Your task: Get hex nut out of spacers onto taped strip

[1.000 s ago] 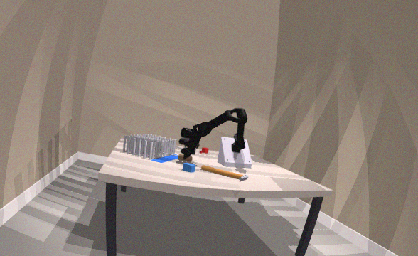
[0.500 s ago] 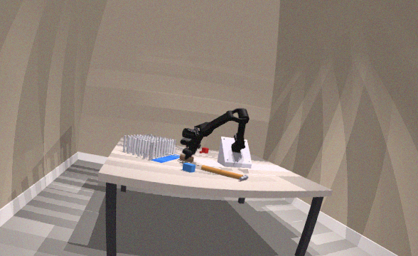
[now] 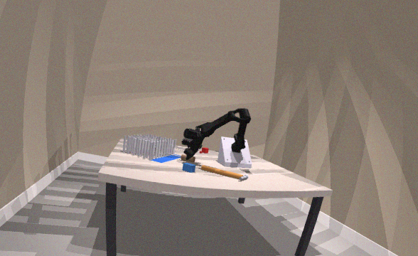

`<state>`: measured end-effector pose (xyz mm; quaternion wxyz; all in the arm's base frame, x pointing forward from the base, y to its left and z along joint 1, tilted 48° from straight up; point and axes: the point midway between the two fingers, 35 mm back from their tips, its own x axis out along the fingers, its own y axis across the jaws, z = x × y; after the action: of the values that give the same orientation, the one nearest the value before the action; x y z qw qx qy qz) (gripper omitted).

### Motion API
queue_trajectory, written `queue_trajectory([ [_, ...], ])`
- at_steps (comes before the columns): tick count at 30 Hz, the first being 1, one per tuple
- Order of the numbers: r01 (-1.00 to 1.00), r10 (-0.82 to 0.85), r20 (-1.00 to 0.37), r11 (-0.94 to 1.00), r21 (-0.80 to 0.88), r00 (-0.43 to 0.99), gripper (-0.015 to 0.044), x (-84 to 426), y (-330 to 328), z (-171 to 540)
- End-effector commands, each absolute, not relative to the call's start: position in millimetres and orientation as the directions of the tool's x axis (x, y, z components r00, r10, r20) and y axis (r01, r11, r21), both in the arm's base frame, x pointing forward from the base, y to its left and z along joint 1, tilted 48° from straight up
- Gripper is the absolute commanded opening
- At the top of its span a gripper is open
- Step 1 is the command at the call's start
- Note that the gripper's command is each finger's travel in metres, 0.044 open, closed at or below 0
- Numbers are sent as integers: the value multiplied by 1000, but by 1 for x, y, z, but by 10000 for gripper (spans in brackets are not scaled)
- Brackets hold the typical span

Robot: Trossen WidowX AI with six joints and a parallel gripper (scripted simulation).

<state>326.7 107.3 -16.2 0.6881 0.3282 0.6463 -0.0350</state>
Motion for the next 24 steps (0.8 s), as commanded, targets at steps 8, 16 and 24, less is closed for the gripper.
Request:
queue_trajectory([
  [8,478,370,-915,782,400,162,0,319,109,-14],
  [16,478,370,-915,782,400,161,0,314,110,-12],
  [24,479,370,-915,782,400,161,0,310,112,-10],
])
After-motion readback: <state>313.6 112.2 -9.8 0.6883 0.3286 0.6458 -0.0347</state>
